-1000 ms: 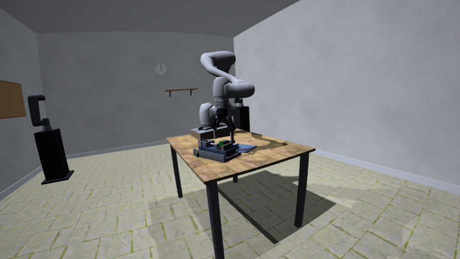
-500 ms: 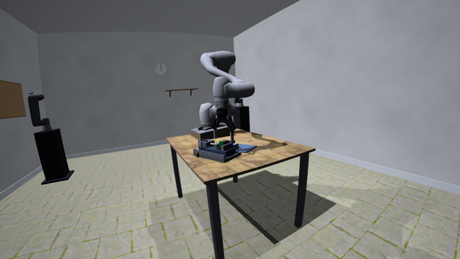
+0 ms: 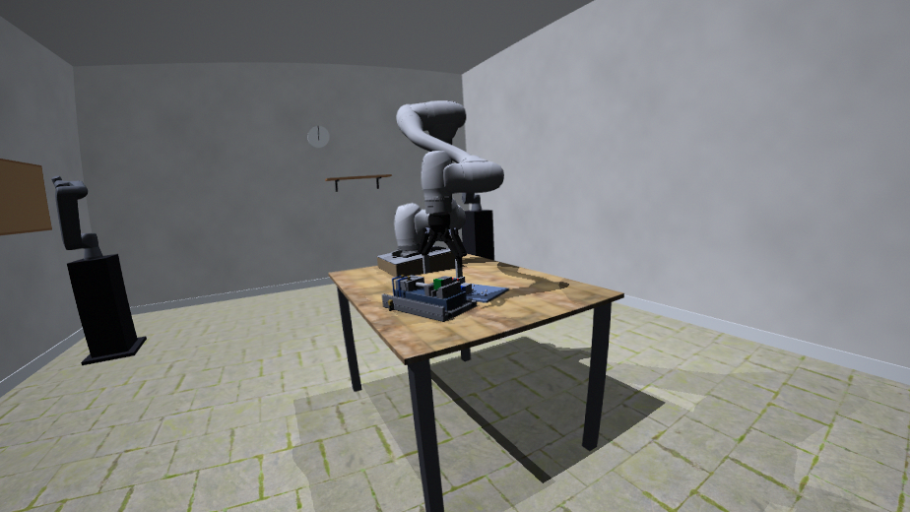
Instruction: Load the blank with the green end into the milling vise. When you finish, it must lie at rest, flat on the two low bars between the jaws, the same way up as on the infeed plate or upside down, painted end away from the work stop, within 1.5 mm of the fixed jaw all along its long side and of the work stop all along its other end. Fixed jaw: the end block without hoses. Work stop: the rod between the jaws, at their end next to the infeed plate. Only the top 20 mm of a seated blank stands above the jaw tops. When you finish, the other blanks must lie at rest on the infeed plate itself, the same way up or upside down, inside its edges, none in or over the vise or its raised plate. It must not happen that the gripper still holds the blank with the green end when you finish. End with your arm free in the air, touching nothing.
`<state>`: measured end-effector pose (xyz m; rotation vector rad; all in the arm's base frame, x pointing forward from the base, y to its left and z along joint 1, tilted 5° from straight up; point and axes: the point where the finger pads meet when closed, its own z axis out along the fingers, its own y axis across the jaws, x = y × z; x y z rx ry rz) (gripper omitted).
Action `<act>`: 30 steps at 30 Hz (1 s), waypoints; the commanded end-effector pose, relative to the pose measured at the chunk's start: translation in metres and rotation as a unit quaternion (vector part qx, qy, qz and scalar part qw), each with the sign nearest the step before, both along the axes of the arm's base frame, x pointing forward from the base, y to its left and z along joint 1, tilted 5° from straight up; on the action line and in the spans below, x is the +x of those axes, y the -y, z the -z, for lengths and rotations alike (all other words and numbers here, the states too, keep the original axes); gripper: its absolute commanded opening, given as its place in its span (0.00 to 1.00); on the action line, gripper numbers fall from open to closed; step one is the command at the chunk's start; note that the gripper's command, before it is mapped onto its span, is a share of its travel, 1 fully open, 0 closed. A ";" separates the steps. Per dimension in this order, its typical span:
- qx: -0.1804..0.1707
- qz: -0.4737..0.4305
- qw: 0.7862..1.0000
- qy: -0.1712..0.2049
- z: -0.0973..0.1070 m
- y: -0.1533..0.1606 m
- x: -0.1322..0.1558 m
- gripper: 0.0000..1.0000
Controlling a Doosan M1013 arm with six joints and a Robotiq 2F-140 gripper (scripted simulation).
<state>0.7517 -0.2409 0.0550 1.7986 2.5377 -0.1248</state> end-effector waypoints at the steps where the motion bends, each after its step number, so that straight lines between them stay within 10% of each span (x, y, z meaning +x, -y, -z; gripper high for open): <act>1: 0.000 0.000 1.000 0.000 -0.001 0.000 0.000 1.00; 30: 0.000 0.000 1.000 0.000 -0.006 0.000 0.000 1.00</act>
